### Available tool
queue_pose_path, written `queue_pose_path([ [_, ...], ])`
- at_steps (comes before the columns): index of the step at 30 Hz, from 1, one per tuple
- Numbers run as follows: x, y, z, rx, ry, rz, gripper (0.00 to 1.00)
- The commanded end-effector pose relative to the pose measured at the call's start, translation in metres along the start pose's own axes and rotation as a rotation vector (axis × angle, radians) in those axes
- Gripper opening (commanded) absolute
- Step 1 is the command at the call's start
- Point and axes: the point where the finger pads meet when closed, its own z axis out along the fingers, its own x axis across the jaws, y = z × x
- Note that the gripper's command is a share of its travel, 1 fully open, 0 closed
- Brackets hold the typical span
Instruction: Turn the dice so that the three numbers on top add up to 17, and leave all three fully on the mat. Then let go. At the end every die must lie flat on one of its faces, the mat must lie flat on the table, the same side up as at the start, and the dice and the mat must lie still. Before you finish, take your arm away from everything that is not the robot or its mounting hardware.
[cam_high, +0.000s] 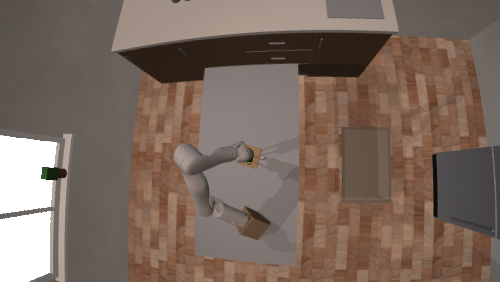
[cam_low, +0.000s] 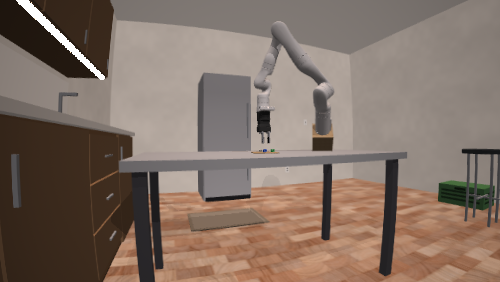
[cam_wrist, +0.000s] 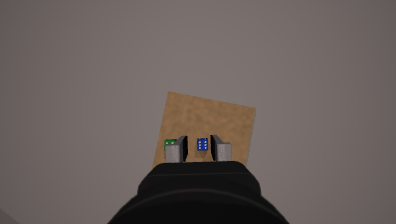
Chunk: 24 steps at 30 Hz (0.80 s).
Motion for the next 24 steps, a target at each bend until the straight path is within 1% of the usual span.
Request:
queue_pose_path([
  [1, 0.004, 0.006, -0.014, -0.021, 0.013, 0.0, 0.64],
  [5, 0.004, 0.006, -0.03, -0.021, 0.013, 0.0, 0.64],
  [8, 0.004, 0.005, -0.038, -0.021, 0.013, 0.0, 0.64],
  [12, 0.004, 0.005, -0.042, -0.021, 0.013, 0.0, 0.64],
  [17, 0.004, 0.005, -0.043, -0.021, 0.013, 0.0, 0.64],
  [18, 0.004, 0.005, -0.043, -0.021, 0.013, 0.0, 1.0],
  [24, 0.004, 0.005, -0.043, -0.021, 0.013, 0.0, 1.0],
])
